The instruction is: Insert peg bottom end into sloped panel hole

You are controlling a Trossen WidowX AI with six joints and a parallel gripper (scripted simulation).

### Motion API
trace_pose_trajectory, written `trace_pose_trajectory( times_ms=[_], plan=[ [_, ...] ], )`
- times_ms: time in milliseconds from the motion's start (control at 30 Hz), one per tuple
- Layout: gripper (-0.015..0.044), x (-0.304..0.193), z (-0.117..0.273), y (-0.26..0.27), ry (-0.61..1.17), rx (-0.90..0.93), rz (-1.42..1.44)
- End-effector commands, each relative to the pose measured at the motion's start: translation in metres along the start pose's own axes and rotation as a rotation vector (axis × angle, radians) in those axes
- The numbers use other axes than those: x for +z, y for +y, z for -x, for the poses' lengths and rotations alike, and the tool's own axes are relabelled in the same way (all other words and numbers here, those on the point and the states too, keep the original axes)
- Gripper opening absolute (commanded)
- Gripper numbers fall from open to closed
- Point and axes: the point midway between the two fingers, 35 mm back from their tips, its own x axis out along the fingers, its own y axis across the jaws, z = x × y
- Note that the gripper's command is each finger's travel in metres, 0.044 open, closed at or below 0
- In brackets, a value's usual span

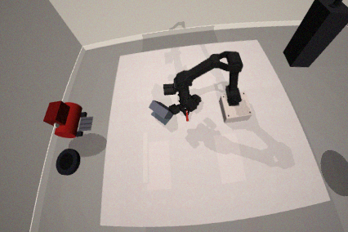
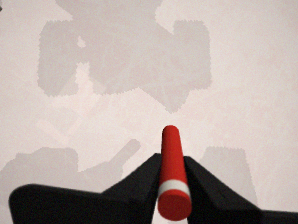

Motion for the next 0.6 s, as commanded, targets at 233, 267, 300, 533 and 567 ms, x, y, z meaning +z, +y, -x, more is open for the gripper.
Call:
trace_pose_trajectory(
  times_ms=[233, 267, 300, 533, 567],
  plan=[
    [0.0, -0.012, 0.001, 0.0, -0.037, -0.044, -0.029],
    [0.0, -0.013, 0.001, 0.0, -0.039, -0.048, -0.032],
    [0.0, -0.014, 0.002, 0.0, -0.042, -0.053, -0.034],
    [0.0, -0.021, 0.004, 0.0, -0.058, -0.084, -0.053],
    [0.0, -0.022, 0.004, 0.0, -0.06, -0.089, -0.055]
  ],
)
